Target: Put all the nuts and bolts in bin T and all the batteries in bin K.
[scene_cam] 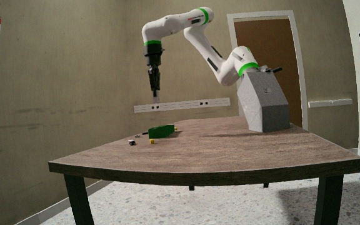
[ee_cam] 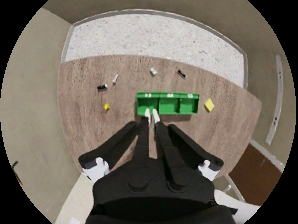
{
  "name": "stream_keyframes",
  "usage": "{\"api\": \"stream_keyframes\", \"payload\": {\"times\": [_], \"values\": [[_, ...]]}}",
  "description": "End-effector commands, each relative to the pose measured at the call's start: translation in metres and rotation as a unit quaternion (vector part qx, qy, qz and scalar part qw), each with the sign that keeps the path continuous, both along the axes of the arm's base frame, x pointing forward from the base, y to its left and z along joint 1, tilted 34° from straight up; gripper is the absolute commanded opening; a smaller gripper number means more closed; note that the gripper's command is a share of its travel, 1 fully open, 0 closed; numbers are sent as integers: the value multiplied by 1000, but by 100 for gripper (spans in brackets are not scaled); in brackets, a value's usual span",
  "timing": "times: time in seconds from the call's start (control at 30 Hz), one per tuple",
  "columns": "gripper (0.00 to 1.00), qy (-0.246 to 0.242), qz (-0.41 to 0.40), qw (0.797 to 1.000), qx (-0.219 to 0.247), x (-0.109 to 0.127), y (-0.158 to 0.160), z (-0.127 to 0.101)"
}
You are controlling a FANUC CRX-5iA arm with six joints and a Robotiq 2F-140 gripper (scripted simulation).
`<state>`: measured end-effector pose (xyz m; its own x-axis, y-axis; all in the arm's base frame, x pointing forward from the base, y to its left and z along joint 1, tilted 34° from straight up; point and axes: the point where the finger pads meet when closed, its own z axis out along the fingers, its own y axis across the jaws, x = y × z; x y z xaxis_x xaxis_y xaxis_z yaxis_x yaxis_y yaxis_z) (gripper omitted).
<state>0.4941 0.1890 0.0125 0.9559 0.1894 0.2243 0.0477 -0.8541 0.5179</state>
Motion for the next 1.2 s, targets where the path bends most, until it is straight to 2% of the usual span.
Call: {"api": "stream_keyframes", "payload": {"times": [0.0,0.2,0.23,0.3,0.37,0.57,0.87,0.93,0.97,1.17], "values": [[15,0,0,1000,0,-5,8,15],[15,0,0,1000,0,-5,8,15],[23,12,20,1000,-8,1,3,15],[23,36,61,997,-22,14,-8,15],[23,36,61,997,-22,14,-8,15],[23,85,147,984,-53,53,-40,15],[23,142,250,953,-94,110,-88,15],[23,142,250,953,-94,110,-88,15],[23,160,283,940,-107,117,-93,15],[23,197,344,909,-127,155,-125,16]]}}
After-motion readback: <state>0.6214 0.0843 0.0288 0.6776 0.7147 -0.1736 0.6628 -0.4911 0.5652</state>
